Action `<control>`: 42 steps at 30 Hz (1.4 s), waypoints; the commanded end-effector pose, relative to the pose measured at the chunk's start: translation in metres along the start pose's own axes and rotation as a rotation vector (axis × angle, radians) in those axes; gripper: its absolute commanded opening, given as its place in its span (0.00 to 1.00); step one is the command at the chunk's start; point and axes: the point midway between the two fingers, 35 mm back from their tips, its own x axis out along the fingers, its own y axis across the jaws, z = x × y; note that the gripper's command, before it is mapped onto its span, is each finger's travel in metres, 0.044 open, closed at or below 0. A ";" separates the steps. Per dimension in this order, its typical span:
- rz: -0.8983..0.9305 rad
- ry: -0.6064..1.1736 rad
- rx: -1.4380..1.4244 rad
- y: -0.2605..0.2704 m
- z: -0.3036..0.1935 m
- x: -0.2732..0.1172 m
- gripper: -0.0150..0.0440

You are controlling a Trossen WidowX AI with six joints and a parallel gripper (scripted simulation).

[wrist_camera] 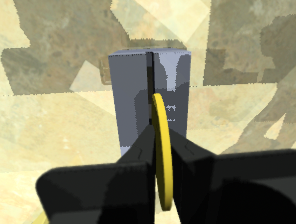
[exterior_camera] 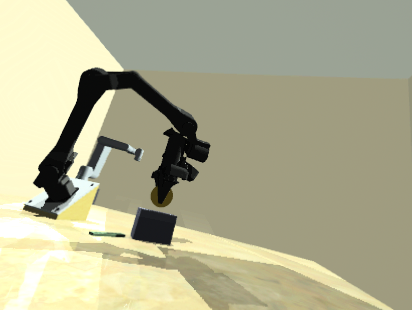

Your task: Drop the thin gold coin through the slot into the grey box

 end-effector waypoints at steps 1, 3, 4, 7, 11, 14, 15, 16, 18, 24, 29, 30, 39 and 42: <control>-0.004 0.001 -0.009 0.000 -0.001 0.003 0.25; -0.004 0.001 -0.008 0.000 -0.001 0.004 0.25; -0.004 0.001 -0.007 0.000 -0.001 0.005 0.25; -0.004 0.001 -0.006 0.000 -0.001 0.007 0.25; -0.004 0.001 -0.007 0.000 -0.001 0.009 0.25; -0.004 0.001 -0.007 0.000 -0.001 0.011 0.25; -0.004 0.001 -0.007 0.000 -0.001 0.011 0.25; -0.004 0.001 -0.007 0.000 -0.001 0.012 0.25; 0.000 0.000 0.002 0.000 0.000 0.010 0.34; 0.000 0.000 0.002 0.000 0.000 0.010 0.53; 0.000 0.000 0.002 0.000 0.000 0.010 0.53; 0.000 0.000 0.002 0.000 0.000 0.010 0.53; 0.000 0.000 0.000 0.000 0.000 -0.008 0.88; 0.000 0.003 -0.003 0.000 -0.001 -0.024 1.00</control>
